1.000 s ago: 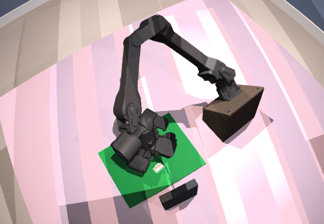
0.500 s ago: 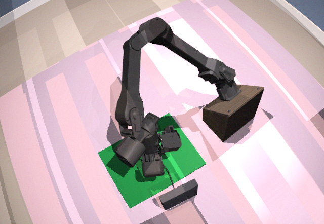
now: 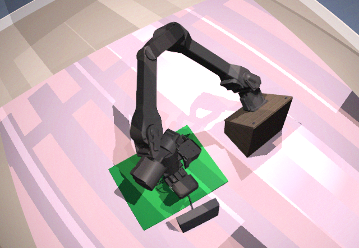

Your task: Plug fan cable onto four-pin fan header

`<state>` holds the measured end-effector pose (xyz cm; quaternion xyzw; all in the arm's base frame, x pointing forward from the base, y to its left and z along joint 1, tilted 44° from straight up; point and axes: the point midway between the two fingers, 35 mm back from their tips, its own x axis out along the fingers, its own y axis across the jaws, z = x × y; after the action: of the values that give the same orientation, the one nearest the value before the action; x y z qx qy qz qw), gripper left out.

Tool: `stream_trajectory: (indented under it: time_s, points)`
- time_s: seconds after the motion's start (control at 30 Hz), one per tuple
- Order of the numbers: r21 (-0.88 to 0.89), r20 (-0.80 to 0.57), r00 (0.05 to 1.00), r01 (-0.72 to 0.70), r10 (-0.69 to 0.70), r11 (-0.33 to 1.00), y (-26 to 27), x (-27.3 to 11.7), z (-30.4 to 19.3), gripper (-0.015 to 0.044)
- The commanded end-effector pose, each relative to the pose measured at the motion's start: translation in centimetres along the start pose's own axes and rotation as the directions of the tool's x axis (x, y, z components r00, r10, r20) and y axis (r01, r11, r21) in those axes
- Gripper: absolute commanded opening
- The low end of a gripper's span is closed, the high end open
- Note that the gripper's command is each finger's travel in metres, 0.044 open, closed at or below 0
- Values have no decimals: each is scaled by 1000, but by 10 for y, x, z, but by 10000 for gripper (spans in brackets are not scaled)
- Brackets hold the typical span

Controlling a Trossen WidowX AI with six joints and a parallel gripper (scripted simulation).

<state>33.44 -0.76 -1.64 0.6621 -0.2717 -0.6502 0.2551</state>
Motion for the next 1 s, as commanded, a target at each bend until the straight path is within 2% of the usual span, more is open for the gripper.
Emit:
stream_trajectory:
  time_s: [0.0, 0.97]
  points:
    - [-97, 7, 1000, 2, -1, 995, -5, 2, 1, 0]
    - [-95, 8, 1000, 2, -1, 996, -4, 0, 8, 0]
